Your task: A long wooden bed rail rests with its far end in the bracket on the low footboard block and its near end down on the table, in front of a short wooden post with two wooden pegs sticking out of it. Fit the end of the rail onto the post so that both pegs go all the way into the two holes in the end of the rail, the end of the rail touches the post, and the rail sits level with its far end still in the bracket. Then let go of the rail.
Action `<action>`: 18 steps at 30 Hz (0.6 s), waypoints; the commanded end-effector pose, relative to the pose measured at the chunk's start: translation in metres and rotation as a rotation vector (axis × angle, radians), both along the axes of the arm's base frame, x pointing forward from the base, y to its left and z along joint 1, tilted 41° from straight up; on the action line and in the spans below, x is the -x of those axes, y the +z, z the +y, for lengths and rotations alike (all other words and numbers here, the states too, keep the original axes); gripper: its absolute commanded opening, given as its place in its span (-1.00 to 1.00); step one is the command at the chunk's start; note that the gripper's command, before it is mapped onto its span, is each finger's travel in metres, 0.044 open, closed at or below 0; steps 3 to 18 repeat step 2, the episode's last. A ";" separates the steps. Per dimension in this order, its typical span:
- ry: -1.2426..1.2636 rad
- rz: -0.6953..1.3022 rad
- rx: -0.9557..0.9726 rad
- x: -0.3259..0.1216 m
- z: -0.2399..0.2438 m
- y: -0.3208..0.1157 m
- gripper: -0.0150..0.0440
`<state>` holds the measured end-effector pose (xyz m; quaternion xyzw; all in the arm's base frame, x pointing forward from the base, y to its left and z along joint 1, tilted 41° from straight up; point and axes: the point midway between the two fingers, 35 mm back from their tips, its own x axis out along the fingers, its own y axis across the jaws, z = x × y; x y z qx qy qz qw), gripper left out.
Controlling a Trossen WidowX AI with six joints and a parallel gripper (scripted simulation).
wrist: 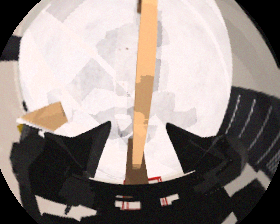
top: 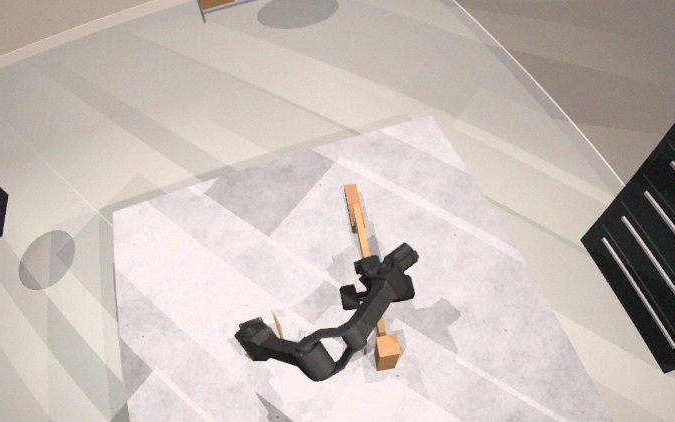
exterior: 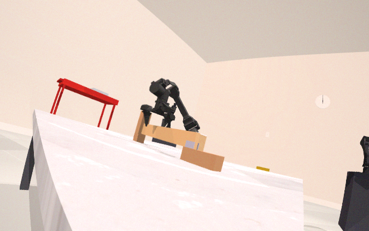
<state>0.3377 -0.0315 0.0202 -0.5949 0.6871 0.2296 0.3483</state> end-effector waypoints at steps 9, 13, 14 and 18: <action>-0.003 -0.001 -0.003 0.000 0.001 0.000 1.00; -0.003 -0.001 -0.003 0.000 0.001 0.000 1.00; -0.003 -0.001 -0.003 0.000 0.001 0.000 1.00; -0.003 -0.001 -0.003 0.000 0.001 0.000 1.00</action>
